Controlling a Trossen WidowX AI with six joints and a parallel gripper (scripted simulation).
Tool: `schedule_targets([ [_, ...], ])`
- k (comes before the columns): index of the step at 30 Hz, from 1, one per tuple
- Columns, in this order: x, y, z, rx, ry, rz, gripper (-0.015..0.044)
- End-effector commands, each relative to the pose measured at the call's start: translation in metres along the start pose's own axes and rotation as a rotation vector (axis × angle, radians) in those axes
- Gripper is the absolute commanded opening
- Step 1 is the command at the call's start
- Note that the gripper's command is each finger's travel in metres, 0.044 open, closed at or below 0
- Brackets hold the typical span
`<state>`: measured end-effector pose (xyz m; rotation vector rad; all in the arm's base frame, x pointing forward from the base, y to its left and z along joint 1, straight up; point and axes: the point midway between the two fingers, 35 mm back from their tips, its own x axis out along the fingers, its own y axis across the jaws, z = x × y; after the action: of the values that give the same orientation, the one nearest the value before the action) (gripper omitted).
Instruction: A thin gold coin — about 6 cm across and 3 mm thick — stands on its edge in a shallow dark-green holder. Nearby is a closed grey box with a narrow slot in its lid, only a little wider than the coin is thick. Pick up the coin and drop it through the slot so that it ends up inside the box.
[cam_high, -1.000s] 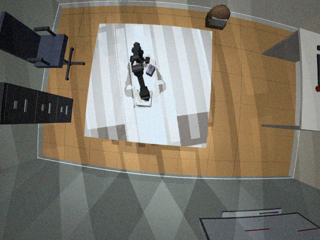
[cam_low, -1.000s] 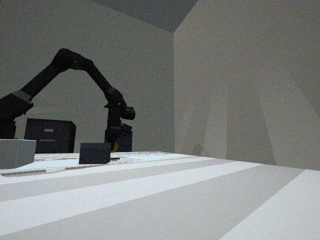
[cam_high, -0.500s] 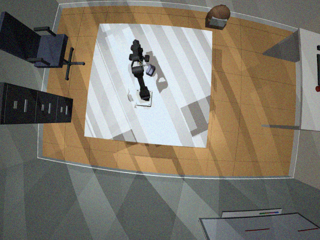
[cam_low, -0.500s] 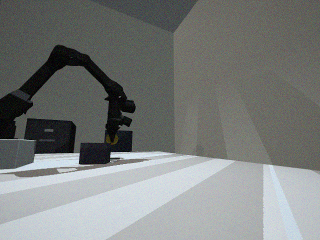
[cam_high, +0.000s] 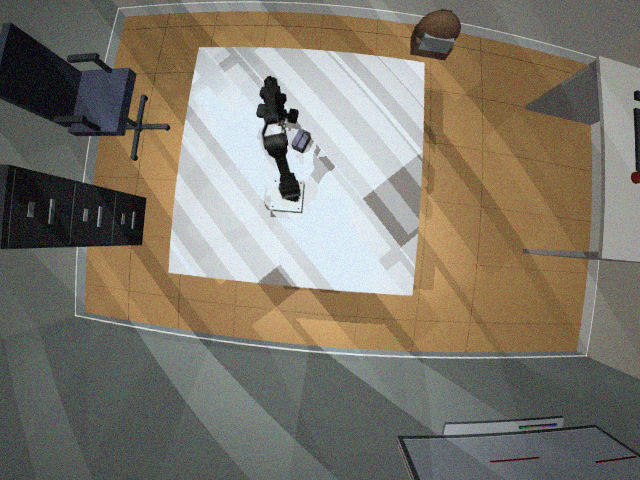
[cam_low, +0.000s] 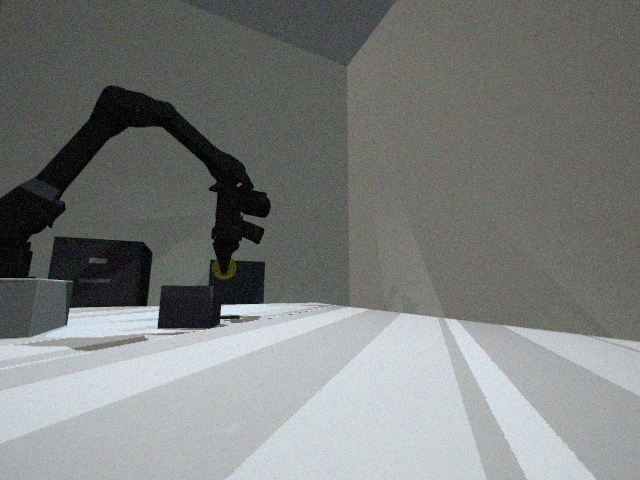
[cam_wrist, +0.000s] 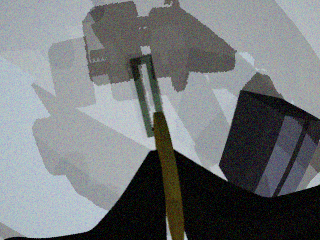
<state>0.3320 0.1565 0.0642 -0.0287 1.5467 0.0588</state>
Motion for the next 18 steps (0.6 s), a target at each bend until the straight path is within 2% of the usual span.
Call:
schedule_targets([
  [1, -0.004, 0.002, 0.001, 0.112, -0.006, 0.001, 0.0],
  [6, -0.005, 0.004, 0.001, 0.247, -0.006, 0.002, 0.0],
  [18, -0.006, -0.011, -0.002, 0.252, -0.006, 0.0, 0.0],
])
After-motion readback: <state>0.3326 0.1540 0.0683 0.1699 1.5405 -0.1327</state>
